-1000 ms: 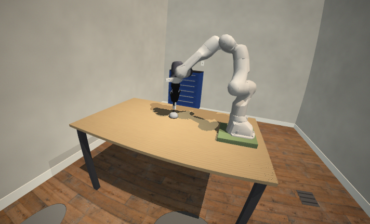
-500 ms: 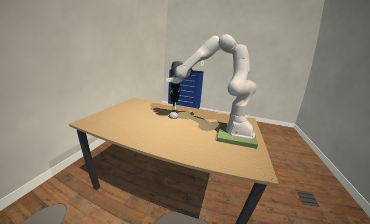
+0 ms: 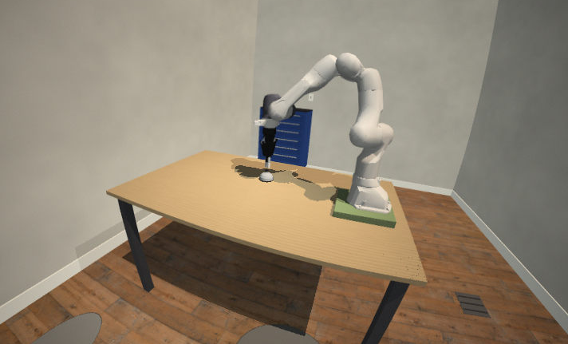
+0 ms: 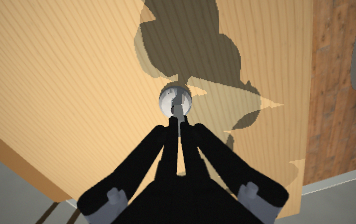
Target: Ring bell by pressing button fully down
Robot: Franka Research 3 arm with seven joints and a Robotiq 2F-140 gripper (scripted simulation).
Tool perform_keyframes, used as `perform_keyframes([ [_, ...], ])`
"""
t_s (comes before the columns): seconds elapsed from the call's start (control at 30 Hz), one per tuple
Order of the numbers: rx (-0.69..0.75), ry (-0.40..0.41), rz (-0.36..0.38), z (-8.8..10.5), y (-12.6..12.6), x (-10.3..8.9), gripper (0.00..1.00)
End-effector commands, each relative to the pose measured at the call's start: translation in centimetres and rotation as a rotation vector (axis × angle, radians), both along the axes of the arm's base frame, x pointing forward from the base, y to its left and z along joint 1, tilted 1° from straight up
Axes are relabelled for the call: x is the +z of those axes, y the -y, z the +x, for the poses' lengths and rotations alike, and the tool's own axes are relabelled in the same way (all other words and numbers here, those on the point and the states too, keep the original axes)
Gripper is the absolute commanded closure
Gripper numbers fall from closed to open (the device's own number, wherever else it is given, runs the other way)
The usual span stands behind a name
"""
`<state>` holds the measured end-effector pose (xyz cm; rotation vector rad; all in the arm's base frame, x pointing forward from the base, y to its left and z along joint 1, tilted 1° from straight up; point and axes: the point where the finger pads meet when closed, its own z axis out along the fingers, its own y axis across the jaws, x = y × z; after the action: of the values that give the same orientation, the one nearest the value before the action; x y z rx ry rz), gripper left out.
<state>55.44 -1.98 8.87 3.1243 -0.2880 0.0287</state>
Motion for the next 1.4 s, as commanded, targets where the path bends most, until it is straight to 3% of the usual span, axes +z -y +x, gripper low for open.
perform_keyframes([
  [0.0,-0.003,0.001,-0.002,-0.03,0.04,-0.13,1.0],
  [1.37,-0.003,0.001,-0.002,-0.29,0.15,-0.35,1.0],
])
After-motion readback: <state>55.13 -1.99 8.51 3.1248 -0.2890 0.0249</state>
